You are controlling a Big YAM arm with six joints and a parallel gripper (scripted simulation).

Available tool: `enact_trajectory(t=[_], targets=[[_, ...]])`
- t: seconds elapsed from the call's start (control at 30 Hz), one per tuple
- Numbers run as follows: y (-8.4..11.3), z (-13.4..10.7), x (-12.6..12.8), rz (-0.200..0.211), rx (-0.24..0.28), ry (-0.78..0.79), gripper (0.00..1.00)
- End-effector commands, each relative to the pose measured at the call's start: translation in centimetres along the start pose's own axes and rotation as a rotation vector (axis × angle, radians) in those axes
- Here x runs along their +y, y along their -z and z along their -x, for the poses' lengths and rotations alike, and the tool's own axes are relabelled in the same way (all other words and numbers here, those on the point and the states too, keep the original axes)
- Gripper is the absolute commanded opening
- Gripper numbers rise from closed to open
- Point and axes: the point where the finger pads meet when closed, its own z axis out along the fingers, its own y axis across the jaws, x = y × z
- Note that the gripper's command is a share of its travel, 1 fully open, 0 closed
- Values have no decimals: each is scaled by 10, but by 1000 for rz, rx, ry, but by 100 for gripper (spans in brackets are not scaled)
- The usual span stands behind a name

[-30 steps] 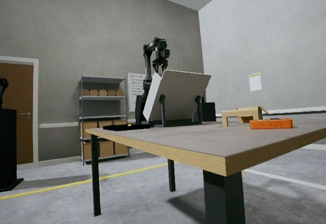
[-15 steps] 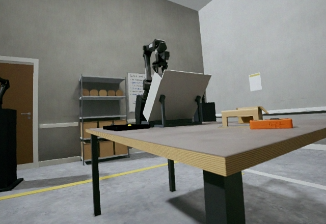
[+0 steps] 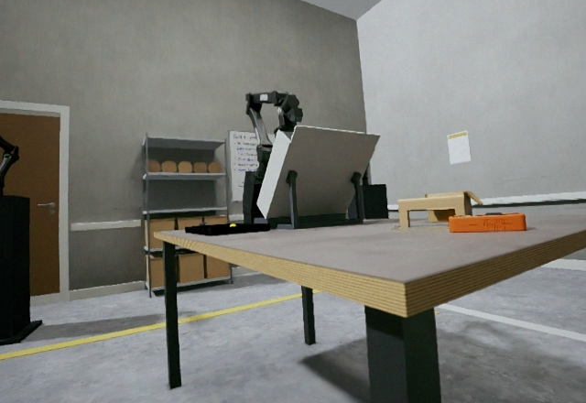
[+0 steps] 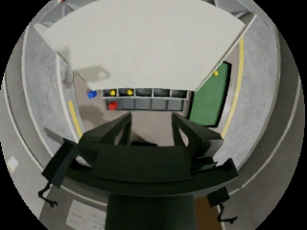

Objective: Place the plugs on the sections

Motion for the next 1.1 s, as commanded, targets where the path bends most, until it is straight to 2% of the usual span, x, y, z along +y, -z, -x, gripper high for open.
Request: enact_trajectory(t=[0.0, 0.07, 0.23, 0.37, 0.5, 0.53, 0.67, 1.07], targets=[[-3, -7, 14, -1, -88, -27, 56], [-3, -7, 14, -1, -88, -27, 56], [-16, -30, 29, 0, -147, -29, 56], [-22, -40, 35, 1, -172, -30, 56], [-24, -43, 38, 2, -186, -31, 56], [-14, -33, 38, 5, -211, -36, 56], [-20, -39, 38, 2, -186, -31, 56], [-20, -39, 38, 2, -186, -27, 56]])
